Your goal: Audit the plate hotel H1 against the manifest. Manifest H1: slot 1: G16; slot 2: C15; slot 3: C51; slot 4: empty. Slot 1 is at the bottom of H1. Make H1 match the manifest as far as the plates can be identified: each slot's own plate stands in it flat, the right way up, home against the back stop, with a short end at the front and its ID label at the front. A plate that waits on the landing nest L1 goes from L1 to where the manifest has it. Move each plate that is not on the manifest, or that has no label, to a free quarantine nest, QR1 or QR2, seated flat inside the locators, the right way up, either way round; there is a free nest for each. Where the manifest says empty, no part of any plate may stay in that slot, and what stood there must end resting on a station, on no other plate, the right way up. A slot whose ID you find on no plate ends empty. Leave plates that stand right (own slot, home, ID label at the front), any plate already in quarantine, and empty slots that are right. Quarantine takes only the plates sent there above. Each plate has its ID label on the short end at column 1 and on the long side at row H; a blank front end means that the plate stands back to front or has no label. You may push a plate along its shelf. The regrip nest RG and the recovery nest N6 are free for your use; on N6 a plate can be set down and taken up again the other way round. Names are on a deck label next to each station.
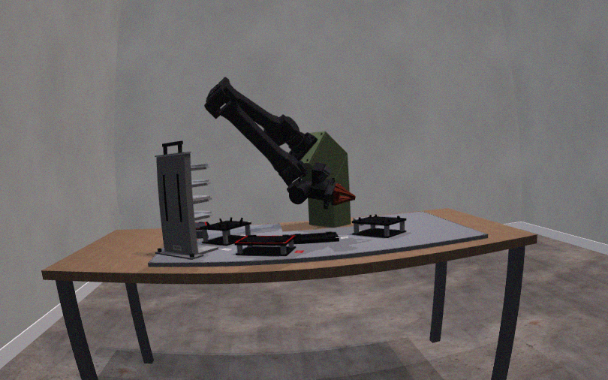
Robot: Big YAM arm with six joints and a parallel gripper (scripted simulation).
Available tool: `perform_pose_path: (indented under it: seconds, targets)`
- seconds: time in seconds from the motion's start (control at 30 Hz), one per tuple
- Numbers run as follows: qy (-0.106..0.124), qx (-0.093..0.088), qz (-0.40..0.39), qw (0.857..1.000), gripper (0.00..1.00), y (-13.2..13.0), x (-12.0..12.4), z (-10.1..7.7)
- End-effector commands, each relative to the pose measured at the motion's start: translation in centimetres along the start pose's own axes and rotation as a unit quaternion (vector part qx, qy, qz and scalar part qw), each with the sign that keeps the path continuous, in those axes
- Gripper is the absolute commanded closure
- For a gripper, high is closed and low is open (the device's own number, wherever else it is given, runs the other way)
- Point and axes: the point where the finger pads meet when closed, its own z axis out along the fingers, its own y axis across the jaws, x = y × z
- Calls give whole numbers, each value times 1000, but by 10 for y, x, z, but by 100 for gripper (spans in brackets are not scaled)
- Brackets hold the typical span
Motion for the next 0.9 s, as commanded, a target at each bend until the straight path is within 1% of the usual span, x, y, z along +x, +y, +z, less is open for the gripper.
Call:
perform_pose_path:
  seconds: [0.0,0.07,0.1,0.13,0.2,0.23,0.3,0.33,0.37,0.4,0.47,0.5,0.53,0.6,0.63,0.67,0.7,0.77,0.83,0.87]
  targets:
    - [18,-20,46,999,100,21,-11,-1]
    - [35,-14,57,998,100,11,-14,2]
    - [49,-19,70,996,100,22,-9,0]
    - [58,-15,76,995,100,18,-11,1]
    - [58,-15,76,995,100,18,-11,1]
    - [70,-16,86,994,100,24,-8,0]
    - [91,-12,101,991,100,24,-8,0]
    - [99,-7,105,989,100,18,-10,2]
    - [112,-7,116,987,100,25,-7,-1]
    - [122,-4,123,985,100,25,-7,-1]
    - [138,7,132,982,100,14,-11,1]
    - [153,5,144,978,100,26,-6,-4]
    - [163,10,150,975,100,24,-7,-3]
    - [177,25,158,971,100,12,-12,0]
    - [191,25,167,967,100,20,-9,-5]
    - [200,31,173,964,100,19,-9,-6]
    - [207,39,177,961,100,13,-12,-4]
    - [207,39,177,961,100,13,-12,-4]
    - [230,48,191,953,100,20,-10,-11]
    - [236,56,195,950,100,15,-12,-9]
